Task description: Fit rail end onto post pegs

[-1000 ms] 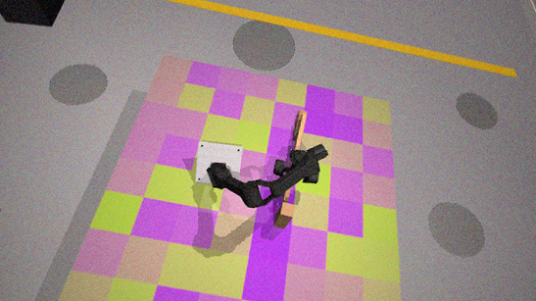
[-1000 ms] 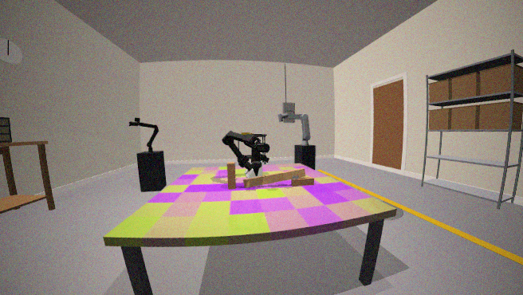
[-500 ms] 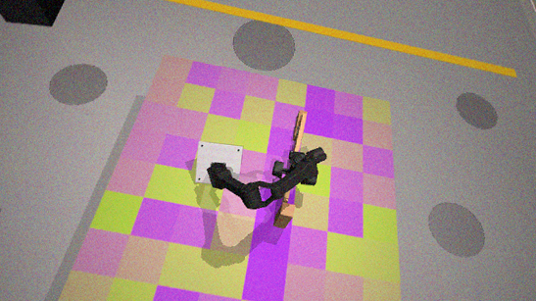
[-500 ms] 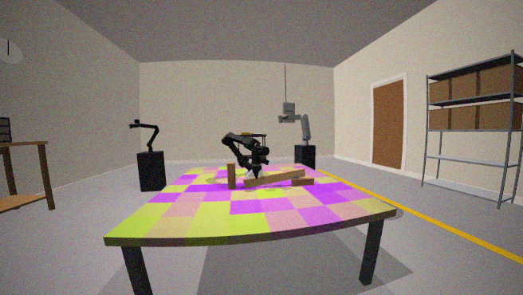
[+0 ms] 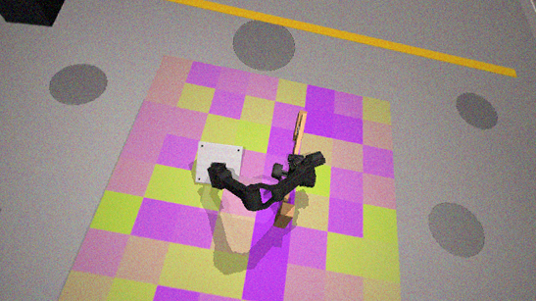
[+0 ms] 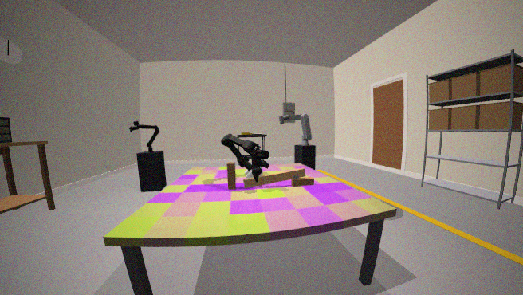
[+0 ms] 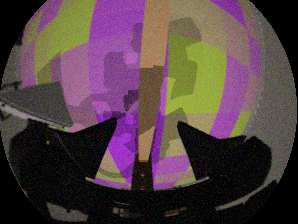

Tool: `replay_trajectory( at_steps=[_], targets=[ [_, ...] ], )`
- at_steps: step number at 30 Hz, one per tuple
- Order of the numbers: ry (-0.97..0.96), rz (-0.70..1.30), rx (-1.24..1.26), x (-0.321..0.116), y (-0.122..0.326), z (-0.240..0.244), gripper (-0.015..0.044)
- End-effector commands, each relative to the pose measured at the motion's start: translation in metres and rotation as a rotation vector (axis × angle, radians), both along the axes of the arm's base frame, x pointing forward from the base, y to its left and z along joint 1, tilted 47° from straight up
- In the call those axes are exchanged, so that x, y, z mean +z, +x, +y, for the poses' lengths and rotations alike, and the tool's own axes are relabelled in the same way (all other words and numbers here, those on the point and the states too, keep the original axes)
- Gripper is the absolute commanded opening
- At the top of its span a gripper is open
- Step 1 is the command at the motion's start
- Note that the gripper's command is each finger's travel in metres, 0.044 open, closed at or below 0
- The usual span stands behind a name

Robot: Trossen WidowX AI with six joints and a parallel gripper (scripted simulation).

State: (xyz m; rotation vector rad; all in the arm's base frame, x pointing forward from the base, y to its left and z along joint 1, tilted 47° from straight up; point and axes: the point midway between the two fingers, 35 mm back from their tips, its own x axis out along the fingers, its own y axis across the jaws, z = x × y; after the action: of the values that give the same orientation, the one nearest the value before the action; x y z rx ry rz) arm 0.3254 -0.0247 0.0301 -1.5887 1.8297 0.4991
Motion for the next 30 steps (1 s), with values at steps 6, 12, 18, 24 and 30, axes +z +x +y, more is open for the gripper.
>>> replay_trajectory(
  at_steps=[6,12,18,24,30],
  targets=[
    [-0.005,0.004,0.001,-0.01,-0.002,-0.012,0.044],
    [-0.006,0.004,0.001,-0.016,-0.004,-0.019,0.044],
    [-0.007,0.005,0.001,-0.02,-0.005,-0.023,0.0414],
    [-0.007,0.005,0.001,-0.02,-0.005,-0.023,0.0256],
    [-0.007,0.005,0.001,-0.02,-0.005,-0.023,0.0099]
  ],
)
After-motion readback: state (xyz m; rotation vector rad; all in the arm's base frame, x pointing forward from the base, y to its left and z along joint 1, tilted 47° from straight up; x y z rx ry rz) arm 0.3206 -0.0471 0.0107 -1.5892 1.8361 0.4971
